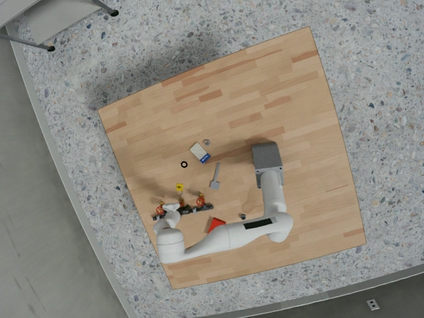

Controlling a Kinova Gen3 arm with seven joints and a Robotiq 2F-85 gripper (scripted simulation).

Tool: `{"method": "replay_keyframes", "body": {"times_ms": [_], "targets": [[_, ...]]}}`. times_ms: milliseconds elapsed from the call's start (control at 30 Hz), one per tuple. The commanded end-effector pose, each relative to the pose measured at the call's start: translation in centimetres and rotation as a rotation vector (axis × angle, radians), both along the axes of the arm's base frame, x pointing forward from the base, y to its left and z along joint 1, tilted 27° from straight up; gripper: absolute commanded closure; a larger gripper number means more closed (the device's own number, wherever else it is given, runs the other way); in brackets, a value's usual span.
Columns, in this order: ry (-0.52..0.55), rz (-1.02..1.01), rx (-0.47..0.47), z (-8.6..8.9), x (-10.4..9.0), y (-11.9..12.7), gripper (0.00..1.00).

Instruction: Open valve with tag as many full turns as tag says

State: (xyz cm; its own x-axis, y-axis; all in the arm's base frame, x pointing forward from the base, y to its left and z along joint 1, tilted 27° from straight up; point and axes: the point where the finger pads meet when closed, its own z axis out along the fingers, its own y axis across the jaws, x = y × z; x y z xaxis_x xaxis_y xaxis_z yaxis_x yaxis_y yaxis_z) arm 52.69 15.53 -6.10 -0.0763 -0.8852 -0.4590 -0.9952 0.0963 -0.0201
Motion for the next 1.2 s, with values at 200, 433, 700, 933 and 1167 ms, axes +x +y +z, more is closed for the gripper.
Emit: {"method": "replay_keyframes", "body": {"times_ms": [200, 433, 700, 933, 1167], "targets": [[0.064, -0.13, 0.008, 0.08, 0.09, -0.06, 0.0], [0.169, -0.335, 0.023, 0.08, 0.09, -0.06, 0.0], [0.286, -0.564, 0.039, 0.08, 0.09, -0.06, 0.0], [0.448, -0.879, 0.062, 0.08, 0.09, -0.06, 0.0], [0.573, -1.125, 0.079, 0.08, 0.09, -0.06, 0.0]]}}
